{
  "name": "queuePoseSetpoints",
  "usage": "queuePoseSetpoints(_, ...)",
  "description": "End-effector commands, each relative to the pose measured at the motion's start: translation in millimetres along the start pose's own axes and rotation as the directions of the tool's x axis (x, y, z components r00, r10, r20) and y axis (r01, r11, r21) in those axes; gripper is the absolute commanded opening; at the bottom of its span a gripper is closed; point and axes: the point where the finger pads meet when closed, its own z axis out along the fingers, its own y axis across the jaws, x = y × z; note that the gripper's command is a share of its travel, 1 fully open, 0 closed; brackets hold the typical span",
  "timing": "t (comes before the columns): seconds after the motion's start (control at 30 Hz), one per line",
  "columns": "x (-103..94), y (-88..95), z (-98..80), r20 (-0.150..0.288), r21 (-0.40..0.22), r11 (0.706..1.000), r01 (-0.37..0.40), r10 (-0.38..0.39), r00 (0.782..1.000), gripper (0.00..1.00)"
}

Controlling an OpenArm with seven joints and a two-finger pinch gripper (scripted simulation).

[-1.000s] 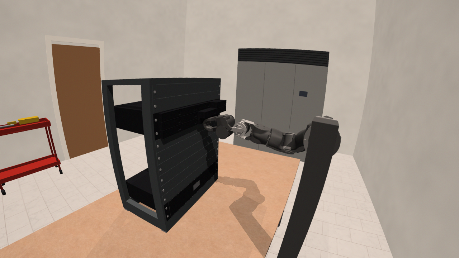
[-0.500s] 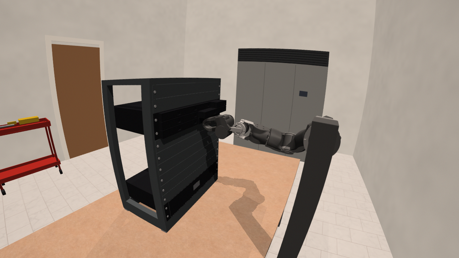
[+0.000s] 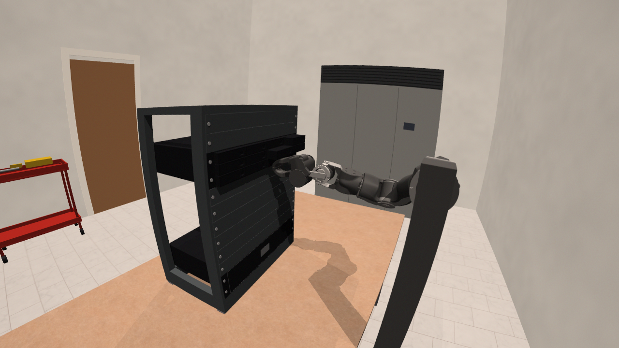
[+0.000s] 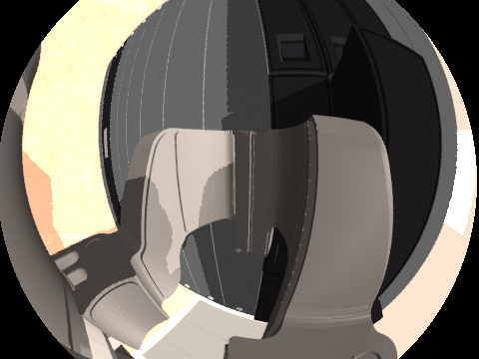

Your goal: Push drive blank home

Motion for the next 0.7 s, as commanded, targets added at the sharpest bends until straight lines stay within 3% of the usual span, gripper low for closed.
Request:
queuePoseSetpoints(0.0, 8.1, 0.1, 1.2, -0.029, 0.002, 1.0, 0.004, -0.003, 1.0, 0.0)
queuePoseSetpoints(0.67, 9.0, -0.7, 4.9, -0.028, 0.003, 1.0, 0.003, -0.003, 1.0, 0.0)
